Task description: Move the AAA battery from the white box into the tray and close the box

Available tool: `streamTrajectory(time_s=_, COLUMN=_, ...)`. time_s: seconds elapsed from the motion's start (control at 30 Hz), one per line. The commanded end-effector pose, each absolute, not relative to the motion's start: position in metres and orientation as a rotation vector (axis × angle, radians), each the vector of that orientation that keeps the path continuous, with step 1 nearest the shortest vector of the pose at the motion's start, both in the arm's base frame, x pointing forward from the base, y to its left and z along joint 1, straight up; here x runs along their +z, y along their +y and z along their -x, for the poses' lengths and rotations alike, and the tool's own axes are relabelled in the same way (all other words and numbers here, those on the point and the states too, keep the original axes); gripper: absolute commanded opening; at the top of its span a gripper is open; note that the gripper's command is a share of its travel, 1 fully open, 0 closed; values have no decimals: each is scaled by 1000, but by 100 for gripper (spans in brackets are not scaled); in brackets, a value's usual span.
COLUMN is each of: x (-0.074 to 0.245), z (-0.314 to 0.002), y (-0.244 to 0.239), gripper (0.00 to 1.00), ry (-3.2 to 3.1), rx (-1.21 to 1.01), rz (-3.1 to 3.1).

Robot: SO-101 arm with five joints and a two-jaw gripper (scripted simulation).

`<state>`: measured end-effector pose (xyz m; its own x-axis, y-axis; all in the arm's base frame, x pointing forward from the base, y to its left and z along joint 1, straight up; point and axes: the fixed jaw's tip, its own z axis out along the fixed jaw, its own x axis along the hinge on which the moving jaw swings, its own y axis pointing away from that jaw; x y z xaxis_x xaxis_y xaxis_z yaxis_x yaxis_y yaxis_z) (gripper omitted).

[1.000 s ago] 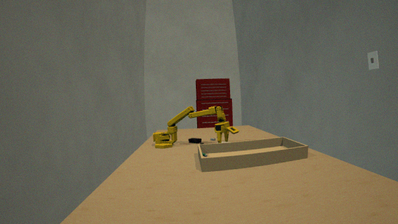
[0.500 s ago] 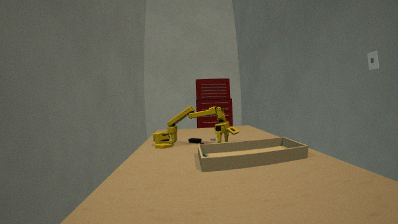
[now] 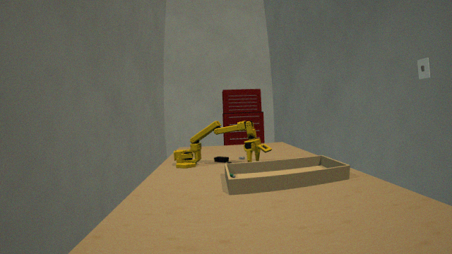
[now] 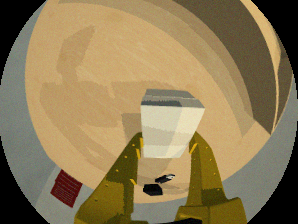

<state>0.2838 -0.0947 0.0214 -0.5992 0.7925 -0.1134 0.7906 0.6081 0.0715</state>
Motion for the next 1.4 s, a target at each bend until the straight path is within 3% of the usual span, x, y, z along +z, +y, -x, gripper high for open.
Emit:
streamTrajectory(time_s=0.0, x=26, z=-288, y=-97, gripper=20, ry=2668, rx=27, rz=-1310)
streamTrajectory(time_s=0.7, x=24, z=-289, y=-98, gripper=21, ry=2665, rx=28, rz=-1307)
streamTrajectory(time_s=1.37, x=24, z=-289, y=-98, gripper=27, ry=2665, rx=28, rz=-1307)
